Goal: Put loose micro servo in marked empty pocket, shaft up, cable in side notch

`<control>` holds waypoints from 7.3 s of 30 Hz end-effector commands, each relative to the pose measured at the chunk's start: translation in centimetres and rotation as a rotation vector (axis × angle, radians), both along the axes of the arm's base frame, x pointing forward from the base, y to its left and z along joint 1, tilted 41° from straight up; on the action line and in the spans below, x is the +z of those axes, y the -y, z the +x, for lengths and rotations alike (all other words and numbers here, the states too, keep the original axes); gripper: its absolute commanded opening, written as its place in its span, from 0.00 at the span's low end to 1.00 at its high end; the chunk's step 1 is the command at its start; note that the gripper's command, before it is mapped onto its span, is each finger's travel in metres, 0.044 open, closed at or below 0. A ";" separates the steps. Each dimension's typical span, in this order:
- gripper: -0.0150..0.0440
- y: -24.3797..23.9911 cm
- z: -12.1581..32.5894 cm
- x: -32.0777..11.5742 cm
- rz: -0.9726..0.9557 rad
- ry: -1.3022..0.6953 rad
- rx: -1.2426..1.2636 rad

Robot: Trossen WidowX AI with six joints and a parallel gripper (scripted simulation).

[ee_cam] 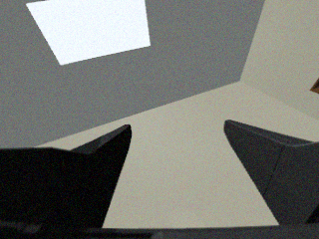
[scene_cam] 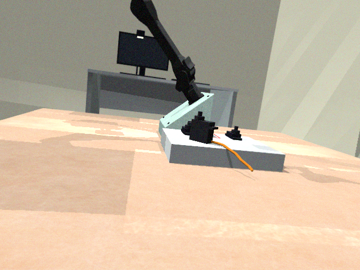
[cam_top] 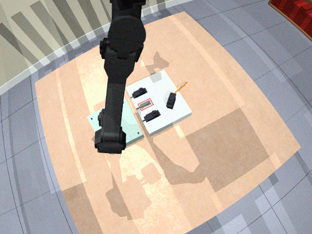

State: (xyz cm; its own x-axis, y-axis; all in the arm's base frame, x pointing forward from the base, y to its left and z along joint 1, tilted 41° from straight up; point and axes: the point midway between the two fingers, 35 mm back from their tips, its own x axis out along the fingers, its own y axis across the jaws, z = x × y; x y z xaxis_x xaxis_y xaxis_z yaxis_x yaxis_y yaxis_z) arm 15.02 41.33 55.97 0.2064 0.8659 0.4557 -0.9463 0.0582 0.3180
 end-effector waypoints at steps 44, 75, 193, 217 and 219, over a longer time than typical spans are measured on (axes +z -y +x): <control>1.00 4.1 18.8 -26.8 -0.226 -1.191 -0.511; 1.00 20.2 21.9 -44.4 0.114 -1.840 -1.310; 0.25 35.3 12.9 -55.5 0.709 -1.758 -2.218; 0.25 34.7 12.8 -56.0 -0.103 -1.768 -2.168; 0.25 34.7 12.8 -56.0 -0.199 -1.760 -2.151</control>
